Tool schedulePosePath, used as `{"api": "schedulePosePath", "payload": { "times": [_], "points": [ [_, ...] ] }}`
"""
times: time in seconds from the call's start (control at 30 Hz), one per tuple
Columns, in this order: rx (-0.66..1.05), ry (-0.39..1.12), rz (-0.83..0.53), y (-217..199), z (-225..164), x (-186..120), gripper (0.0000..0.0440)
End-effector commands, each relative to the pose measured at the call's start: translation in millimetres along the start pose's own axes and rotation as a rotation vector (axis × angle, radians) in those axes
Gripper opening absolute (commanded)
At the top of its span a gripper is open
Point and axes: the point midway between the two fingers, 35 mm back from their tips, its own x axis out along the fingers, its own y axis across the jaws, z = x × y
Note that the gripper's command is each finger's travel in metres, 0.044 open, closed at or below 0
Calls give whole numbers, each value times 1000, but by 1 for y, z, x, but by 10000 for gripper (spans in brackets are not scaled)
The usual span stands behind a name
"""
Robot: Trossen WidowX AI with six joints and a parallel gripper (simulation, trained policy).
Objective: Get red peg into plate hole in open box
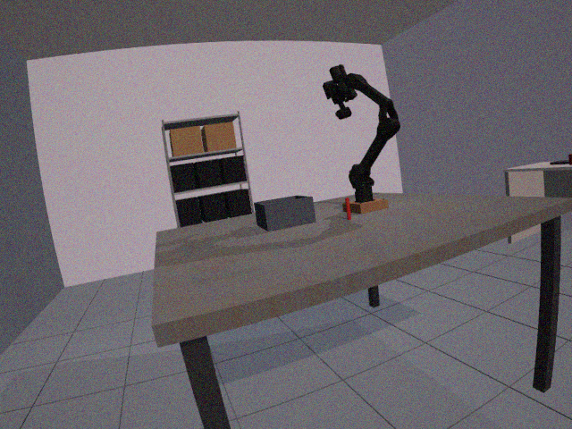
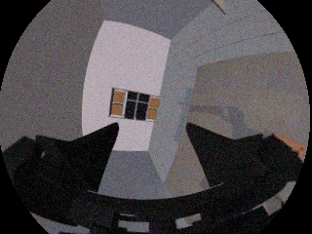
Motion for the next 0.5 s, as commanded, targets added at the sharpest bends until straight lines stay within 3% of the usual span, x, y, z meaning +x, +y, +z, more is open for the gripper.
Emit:
{"api": "schedulePosePath", "payload": {
  "times": [0.0,0.47],
  "points": [
    [-80,57,-52,-11,-18,11,440],
    [-445,354,-191,-55,-104,25,440]
  ]
}}
